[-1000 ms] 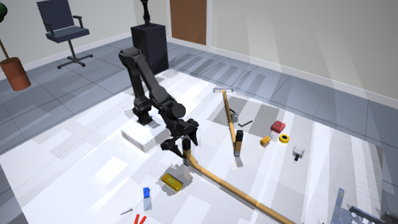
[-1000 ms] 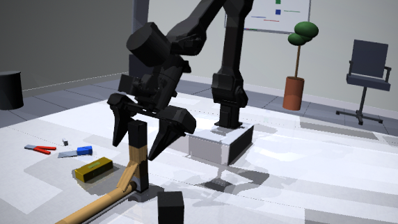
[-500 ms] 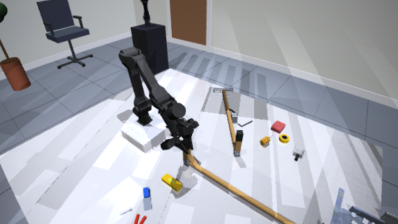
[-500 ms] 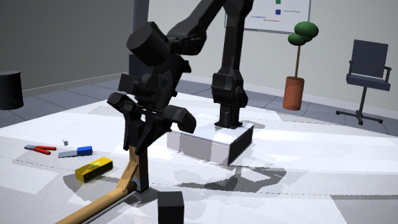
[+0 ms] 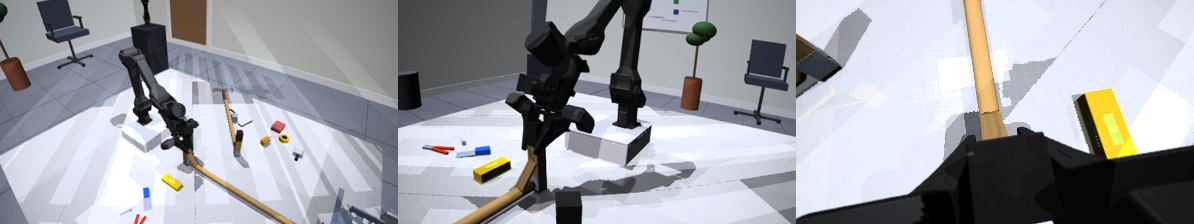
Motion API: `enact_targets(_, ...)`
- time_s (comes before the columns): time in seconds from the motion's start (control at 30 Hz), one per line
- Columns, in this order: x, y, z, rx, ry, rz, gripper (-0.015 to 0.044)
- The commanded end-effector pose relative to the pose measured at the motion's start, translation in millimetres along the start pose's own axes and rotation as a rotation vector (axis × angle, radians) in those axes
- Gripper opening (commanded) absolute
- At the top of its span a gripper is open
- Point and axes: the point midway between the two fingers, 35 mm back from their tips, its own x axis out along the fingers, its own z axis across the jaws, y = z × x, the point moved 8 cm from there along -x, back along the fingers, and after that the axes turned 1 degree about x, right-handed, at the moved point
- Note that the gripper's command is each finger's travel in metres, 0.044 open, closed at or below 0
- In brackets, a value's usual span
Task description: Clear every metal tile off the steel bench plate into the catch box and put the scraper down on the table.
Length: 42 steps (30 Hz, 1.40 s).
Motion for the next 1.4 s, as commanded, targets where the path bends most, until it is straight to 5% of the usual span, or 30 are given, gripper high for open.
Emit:
enact_targets(0.0,-0.6,-0.7,3.1,0.000,-0.001,0.000,0.0000)
enact_targets(1.37,-3.7,2.7,57.2,-0.002,-0.010,0.008,0.0000)
